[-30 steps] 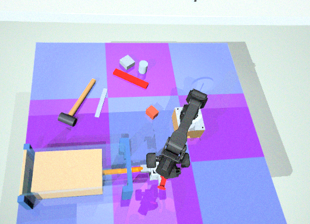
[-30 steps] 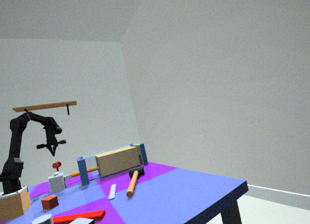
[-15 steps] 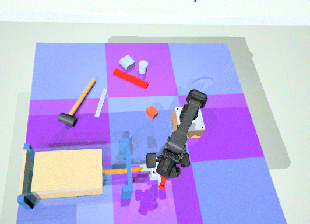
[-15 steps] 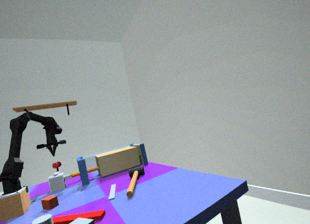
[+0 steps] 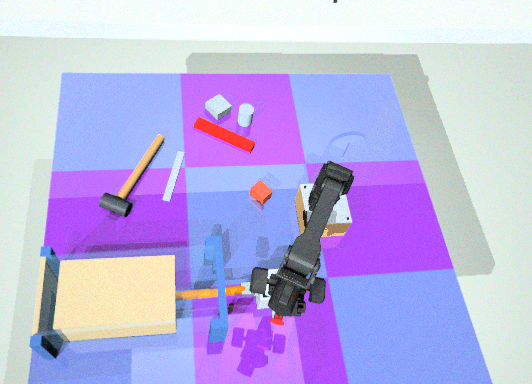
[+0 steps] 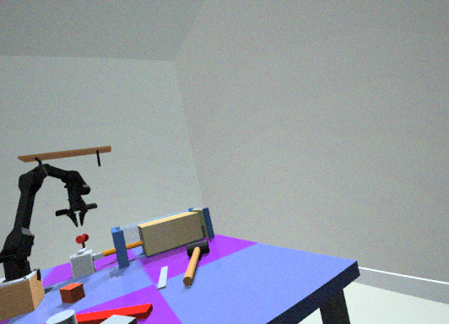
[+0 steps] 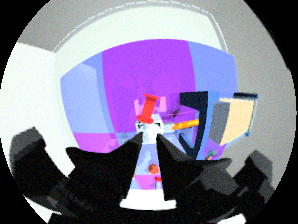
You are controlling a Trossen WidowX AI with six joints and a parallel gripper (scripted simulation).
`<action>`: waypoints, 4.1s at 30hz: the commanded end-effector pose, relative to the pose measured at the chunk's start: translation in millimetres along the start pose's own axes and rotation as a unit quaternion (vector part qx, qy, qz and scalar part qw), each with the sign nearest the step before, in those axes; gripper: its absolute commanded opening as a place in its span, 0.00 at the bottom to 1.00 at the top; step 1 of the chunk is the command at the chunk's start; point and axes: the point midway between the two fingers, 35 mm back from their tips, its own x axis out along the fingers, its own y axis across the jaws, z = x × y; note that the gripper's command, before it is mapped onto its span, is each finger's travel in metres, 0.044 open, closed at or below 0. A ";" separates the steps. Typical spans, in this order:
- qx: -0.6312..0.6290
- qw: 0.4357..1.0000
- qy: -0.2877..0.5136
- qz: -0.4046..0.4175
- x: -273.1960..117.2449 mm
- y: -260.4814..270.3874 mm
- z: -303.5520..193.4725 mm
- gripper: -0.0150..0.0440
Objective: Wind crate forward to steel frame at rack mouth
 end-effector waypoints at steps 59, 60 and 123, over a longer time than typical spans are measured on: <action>0.076 0.997 0.002 -0.001 91.5 5.8 24.6 1.00; 0.076 0.997 0.002 -0.001 93.1 5.8 24.4 1.00; 0.076 0.997 0.003 0.000 96.3 26.5 18.2 0.25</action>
